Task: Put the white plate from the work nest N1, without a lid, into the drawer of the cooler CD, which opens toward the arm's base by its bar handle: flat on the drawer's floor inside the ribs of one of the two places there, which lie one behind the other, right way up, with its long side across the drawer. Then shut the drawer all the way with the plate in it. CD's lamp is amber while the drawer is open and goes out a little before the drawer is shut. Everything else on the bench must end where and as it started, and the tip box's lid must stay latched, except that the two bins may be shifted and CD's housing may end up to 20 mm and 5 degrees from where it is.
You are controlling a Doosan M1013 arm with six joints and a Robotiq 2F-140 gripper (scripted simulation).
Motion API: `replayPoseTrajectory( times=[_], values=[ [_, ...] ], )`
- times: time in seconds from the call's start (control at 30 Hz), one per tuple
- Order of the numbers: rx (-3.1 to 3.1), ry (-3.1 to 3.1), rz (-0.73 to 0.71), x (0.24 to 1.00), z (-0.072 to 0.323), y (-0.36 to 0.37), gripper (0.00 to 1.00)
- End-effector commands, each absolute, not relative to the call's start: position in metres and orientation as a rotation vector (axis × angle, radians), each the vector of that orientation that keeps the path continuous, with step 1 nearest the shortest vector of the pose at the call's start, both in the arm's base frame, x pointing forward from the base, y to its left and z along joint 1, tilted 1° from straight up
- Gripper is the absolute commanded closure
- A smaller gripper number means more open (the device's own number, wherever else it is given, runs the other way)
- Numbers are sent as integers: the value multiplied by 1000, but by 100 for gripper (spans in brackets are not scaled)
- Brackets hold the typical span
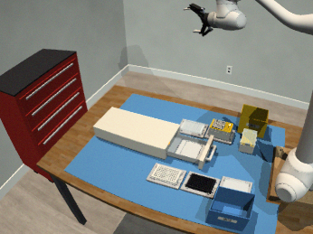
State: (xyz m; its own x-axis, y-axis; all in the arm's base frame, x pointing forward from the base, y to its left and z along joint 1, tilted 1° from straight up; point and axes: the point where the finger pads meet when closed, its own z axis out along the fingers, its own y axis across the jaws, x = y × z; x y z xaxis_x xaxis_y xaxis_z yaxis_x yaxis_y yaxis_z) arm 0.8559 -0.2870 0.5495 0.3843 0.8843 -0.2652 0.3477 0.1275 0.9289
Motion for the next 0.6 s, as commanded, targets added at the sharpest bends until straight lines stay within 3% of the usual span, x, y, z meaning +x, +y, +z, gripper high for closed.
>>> replayPoseTrajectory(
  times=[0.0, 0.53, 0.57],
  values=[
    [1451, 1180, 565, 856, 550, -287, 0],
    [1451, 1180, 565, 856, 550, -287, 0],
    [1425, 1206, 554, 857, 549, -282, 100]
  ],
)
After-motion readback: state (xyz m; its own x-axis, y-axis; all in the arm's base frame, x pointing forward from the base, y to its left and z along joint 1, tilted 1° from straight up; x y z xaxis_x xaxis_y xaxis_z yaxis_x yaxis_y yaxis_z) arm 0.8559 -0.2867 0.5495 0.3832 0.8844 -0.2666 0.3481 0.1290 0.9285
